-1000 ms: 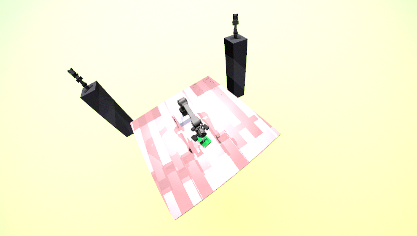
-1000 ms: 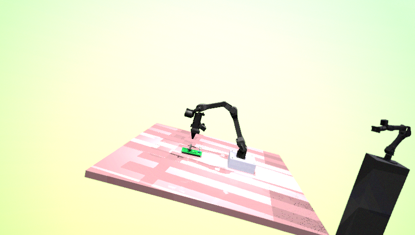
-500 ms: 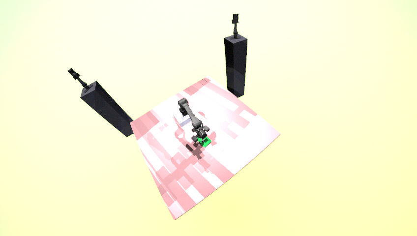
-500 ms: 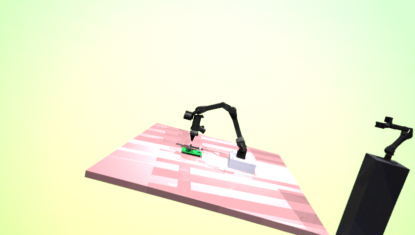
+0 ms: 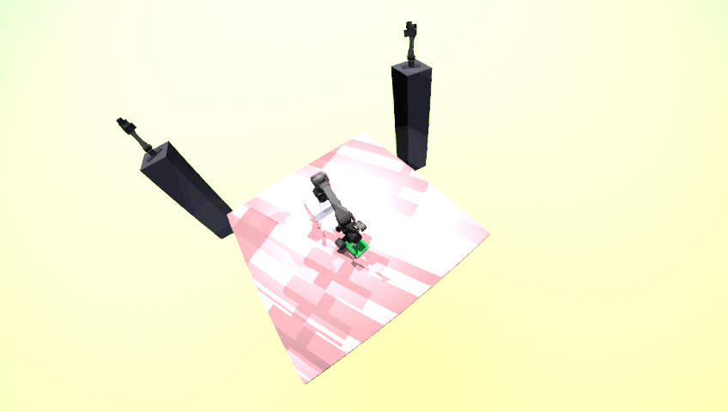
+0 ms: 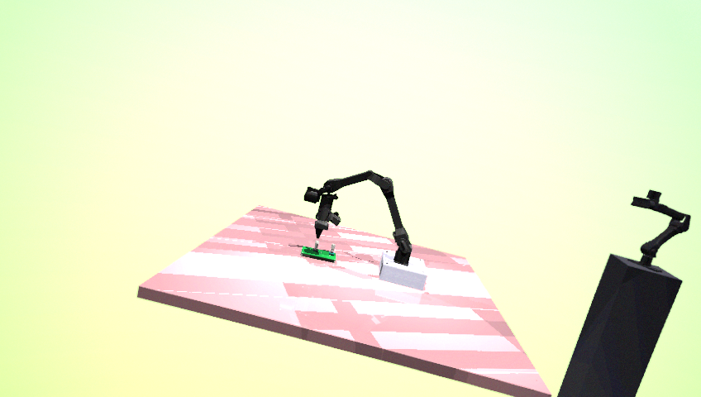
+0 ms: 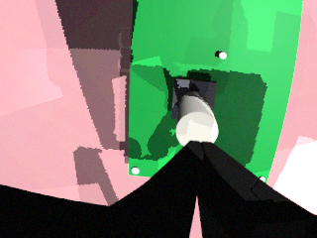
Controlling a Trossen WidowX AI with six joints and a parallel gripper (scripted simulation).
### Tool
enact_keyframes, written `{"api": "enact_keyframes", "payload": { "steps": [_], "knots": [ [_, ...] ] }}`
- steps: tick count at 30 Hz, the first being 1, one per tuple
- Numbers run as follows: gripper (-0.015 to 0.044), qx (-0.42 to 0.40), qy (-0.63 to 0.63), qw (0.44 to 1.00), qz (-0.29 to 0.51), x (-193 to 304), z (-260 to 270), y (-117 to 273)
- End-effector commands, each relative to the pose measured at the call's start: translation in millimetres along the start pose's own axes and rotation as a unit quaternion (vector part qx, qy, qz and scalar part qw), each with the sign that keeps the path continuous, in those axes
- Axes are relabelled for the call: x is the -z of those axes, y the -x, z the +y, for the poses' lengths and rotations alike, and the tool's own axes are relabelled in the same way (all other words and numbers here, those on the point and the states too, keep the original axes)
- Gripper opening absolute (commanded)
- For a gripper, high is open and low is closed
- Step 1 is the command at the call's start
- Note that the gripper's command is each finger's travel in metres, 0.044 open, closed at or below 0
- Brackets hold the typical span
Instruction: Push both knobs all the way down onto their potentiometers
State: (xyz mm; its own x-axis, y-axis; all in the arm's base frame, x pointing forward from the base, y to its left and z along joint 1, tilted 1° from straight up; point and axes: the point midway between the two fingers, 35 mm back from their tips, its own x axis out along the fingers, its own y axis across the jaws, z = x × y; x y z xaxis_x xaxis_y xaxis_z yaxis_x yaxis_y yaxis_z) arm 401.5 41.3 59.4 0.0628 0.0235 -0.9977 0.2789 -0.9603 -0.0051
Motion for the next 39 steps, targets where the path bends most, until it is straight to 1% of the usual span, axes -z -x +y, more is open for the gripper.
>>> {"api": "enact_keyframes", "payload": {
  "steps": [1,39],
  "knots": [
    [0.0,-0.001,-0.002,1.0,-0.005,-1.9,0.3,-9.4],
    [0.0,-0.001,-0.002,1.0,-0.005,-1.9,0.3,-15.7]
  ]
}}
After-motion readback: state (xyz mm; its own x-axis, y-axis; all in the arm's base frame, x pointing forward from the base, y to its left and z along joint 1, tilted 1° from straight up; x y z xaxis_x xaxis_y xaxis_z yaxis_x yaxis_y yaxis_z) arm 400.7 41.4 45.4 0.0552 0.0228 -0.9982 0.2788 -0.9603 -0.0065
